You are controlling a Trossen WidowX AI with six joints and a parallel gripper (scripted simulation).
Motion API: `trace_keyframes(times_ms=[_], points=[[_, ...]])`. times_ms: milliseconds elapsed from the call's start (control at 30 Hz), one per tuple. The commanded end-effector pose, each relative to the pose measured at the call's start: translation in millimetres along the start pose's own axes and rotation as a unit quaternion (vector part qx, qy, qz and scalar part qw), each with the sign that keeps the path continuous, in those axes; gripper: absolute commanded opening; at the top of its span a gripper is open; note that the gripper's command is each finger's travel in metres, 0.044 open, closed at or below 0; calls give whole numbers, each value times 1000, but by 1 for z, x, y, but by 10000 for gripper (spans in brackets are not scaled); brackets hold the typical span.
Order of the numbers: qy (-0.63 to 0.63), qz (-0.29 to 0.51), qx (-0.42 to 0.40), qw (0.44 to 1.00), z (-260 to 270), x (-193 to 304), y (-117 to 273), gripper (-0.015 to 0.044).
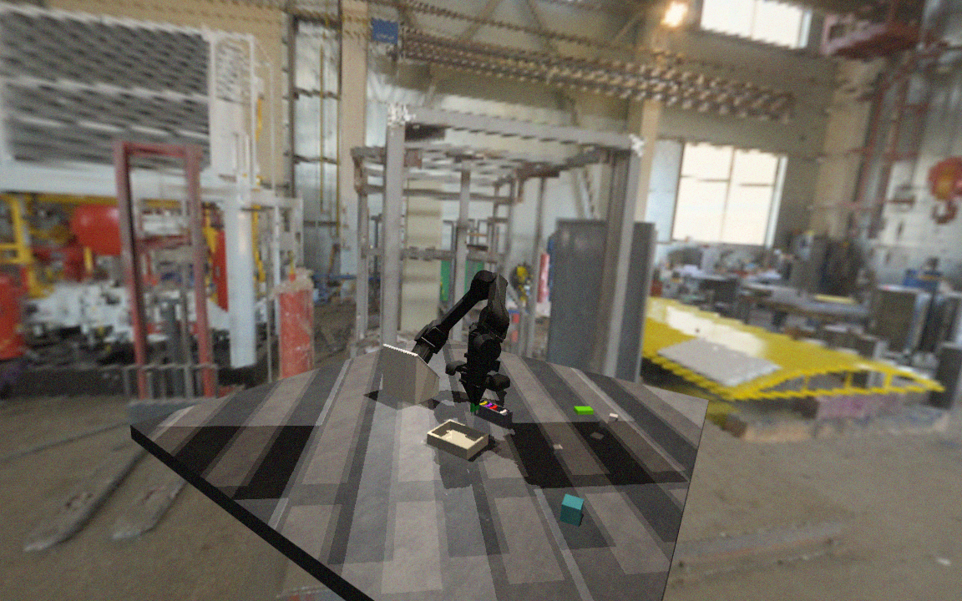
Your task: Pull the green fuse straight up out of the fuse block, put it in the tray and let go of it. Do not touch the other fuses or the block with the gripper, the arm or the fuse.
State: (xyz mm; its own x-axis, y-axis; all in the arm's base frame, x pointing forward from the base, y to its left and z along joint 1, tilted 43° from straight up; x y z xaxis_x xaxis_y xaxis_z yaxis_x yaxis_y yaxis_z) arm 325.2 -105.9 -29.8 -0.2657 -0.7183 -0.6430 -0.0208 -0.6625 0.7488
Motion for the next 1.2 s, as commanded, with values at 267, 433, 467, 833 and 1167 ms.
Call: trace_keyframes(times_ms=[267, 433, 467, 833, 1167], points=[[2, -2, -3, 1000, -2, 53, -5, 0], [2, -3, -3, 1000, -2, 53, -10, 0], [2, -3, -3, 1000, -2, 53, -12, 0], [2, -3, -3, 1000, -2, 52, -30, 0], [2, -3, -3, 1000, -2, 52, -45, 0]])
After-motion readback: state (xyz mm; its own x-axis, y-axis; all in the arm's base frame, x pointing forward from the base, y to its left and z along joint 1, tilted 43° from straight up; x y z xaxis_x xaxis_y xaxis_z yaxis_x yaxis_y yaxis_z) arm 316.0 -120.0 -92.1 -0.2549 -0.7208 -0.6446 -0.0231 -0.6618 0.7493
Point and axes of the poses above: the point midway between the two fingers, 35 mm back from their tips, its own y axis back along the fingers, its own z axis across the jaws, x = y × z, the point moved 3 cm from there along y, back along the fingers, and after that the axes turned 12 degrees about -y, right-handed, at the moved point
